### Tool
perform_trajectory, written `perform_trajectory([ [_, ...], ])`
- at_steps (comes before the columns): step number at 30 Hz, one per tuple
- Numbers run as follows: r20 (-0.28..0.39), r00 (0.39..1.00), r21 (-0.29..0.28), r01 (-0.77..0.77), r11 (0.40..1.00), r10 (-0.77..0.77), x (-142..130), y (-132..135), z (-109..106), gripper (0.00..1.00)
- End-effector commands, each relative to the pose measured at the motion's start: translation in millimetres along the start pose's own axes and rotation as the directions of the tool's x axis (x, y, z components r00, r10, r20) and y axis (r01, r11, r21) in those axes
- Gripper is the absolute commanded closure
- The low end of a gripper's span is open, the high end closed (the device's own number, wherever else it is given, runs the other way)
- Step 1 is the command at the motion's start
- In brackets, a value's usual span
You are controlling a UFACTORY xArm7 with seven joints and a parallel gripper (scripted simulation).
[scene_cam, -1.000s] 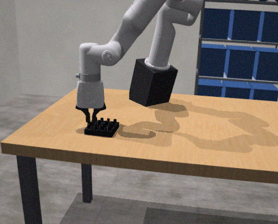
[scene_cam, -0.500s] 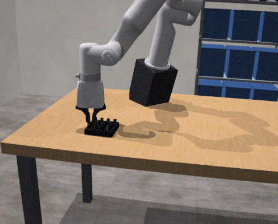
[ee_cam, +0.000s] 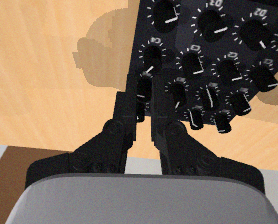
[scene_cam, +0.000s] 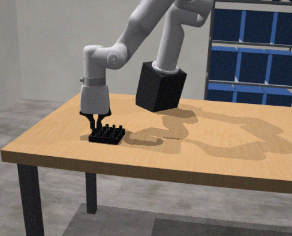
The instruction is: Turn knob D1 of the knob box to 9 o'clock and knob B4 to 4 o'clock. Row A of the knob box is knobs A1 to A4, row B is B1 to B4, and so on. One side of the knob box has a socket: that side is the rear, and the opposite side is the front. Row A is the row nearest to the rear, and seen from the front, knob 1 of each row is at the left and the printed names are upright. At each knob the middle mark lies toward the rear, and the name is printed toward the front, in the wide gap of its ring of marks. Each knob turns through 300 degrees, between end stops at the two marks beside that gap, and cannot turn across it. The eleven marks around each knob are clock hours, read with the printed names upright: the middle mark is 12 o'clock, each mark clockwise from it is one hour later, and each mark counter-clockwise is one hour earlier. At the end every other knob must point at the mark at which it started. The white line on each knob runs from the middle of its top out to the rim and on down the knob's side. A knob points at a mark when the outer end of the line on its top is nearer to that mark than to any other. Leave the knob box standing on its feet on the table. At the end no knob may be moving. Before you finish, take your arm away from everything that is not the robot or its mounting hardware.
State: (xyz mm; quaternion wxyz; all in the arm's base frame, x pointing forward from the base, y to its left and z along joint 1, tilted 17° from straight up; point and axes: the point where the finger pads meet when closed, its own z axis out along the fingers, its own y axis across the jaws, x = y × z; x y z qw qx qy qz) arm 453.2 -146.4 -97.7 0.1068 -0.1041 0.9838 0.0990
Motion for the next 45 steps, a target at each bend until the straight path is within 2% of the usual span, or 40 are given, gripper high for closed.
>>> perform_trajectory([
  [1,0.002,0.998,0.003,-0.063,0.998,0.063,-1.0,-1.4,-1.4,0.92],
  [11,0.003,0.951,0.002,-0.31,0.951,0.31,-0.9,-1.4,-1.4,0.92],
  [18,0.003,0.926,0.002,-0.378,0.926,0.378,-0.9,-1.4,-1.4,0.92],
  [34,0.003,0.92,0.002,-0.391,0.92,0.391,-0.9,-1.4,-1.4,0.92],
  [35,0.003,0.92,0.002,-0.391,0.92,0.391,-0.9,-1.4,-1.4,0.81],
  [45,0.003,0.92,0.002,-0.391,0.92,0.391,-0.9,-1.4,-1.4,0.81],
])
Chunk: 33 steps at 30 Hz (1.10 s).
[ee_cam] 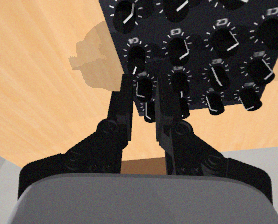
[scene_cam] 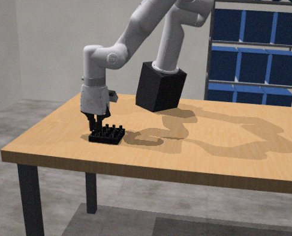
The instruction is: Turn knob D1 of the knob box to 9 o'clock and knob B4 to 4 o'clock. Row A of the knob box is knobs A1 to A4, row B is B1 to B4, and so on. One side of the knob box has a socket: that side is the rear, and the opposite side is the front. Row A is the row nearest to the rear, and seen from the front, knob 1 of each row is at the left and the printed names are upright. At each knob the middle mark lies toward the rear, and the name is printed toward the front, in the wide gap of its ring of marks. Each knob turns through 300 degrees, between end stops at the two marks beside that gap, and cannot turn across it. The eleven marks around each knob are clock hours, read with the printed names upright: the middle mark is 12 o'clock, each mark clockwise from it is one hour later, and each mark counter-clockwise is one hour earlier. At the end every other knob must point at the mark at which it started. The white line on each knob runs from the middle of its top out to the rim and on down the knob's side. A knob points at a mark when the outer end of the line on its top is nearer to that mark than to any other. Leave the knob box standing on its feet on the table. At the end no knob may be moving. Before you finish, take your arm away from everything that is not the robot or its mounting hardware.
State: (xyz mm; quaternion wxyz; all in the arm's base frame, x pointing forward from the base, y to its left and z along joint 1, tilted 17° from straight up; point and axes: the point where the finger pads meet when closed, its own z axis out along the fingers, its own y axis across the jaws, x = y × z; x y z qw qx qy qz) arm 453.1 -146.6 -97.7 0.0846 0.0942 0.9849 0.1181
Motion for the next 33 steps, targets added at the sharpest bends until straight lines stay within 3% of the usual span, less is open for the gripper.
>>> perform_trajectory([
  [1,0.003,1.0,0.001,0.0,1.0,0.0,-1,-1,-1,0.81],
  [19,0.003,1.0,0.001,0.0,1.0,0.0,-1,-1,-9,0.81],
  [33,0.003,1.0,0.001,0.0,1.0,0.0,-1,-1,-37,0.81],
])
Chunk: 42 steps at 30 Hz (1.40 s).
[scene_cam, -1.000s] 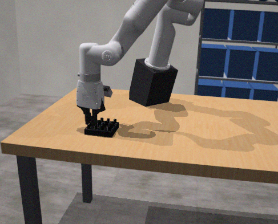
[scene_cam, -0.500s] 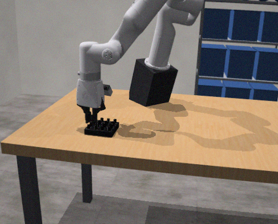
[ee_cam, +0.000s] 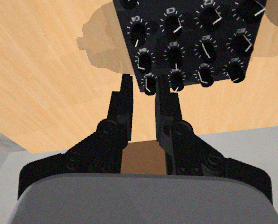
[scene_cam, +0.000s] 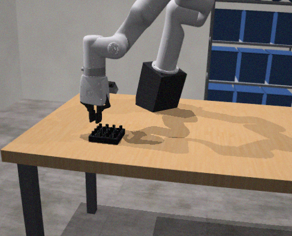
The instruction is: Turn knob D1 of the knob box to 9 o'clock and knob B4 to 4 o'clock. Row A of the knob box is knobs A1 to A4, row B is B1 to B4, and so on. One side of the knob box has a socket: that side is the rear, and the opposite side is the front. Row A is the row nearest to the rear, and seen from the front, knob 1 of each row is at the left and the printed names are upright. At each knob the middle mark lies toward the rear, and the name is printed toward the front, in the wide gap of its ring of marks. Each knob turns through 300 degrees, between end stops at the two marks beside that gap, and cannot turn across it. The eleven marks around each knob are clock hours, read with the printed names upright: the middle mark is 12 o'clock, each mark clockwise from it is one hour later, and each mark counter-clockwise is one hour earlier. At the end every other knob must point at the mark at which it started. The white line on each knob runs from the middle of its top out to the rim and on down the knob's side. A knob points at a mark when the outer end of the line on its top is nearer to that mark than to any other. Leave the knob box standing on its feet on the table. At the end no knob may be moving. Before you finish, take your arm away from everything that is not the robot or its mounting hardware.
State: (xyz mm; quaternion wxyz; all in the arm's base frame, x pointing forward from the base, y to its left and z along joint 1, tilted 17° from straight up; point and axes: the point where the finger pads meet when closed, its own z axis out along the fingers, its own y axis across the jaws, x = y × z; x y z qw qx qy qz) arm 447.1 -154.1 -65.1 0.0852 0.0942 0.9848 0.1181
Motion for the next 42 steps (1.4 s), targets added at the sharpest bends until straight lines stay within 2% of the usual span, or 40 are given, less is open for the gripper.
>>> perform_trajectory([
  [1,0.002,1.0,0.001,-0.001,1.0,0.0,-1,-1,-3,0.81],
  [20,0.003,1.0,0.001,0.031,1.0,-0.031,0,1,-4,0.81],
  [24,0.003,0.988,0.0,0.153,0.988,-0.153,5,6,-5,0.81],
  [29,0.005,0.94,0.0,0.342,0.94,-0.342,12,14,-7,0.81],
  [35,0.005,0.845,0.0,0.535,0.845,-0.535,20,22,-9,0.81],
  [37,0.005,0.845,0.0,0.535,0.845,-0.535,20,22,-9,0.81],
  [39,0.006,0.772,0.0,0.636,0.772,-0.636,25,27,-11,0.81],
  [42,0.006,0.714,0.001,0.701,0.714,-0.701,28,31,-12,0.81],
])
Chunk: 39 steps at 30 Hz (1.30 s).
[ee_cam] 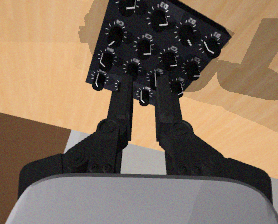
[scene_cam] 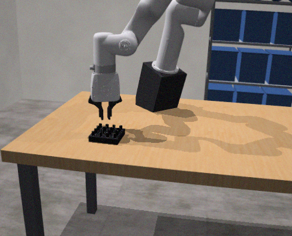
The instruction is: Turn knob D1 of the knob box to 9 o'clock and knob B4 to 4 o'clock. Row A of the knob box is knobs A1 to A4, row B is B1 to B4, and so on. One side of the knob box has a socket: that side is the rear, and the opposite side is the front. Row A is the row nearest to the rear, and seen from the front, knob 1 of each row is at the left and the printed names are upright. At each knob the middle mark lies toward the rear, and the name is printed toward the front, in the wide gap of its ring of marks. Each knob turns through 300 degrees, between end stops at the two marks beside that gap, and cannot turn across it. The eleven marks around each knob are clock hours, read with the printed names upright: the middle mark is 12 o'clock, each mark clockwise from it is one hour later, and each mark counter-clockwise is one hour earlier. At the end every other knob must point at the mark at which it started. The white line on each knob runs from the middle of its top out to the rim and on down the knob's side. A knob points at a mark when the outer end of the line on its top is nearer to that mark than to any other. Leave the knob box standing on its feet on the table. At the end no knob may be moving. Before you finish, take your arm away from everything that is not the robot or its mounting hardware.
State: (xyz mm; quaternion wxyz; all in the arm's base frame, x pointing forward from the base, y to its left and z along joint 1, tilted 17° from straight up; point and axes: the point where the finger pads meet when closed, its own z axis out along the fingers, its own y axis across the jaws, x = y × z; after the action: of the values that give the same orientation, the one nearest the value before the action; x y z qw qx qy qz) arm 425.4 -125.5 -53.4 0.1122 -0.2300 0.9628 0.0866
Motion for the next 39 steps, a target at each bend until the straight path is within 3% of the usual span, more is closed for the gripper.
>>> perform_trajectory([
  [1,0.016,0.988,0.01,0.154,0.988,-0.154,0,7,-3,0.81],
  [10,0.011,0.888,0.014,0.459,0.888,-0.459,3,25,-7,0.81],
  [12,0.011,0.888,0.014,0.459,0.888,-0.459,3,25,-7,0.81],
  [14,0.009,0.825,0.015,0.565,0.825,-0.566,4,32,-8,0.81],
  [19,0.006,0.724,0.016,0.69,0.724,-0.69,6,40,-10,0.81],
  [27,-0.001,0.505,0.015,0.863,0.505,-0.863,9,55,-14,0.81],
  [33,-0.003,0.458,0.015,0.889,0.458,-0.889,10,58,-14,0.81],
  [39,-0.003,0.456,0.015,0.89,0.456,-0.89,10,58,-14,0.81],
])
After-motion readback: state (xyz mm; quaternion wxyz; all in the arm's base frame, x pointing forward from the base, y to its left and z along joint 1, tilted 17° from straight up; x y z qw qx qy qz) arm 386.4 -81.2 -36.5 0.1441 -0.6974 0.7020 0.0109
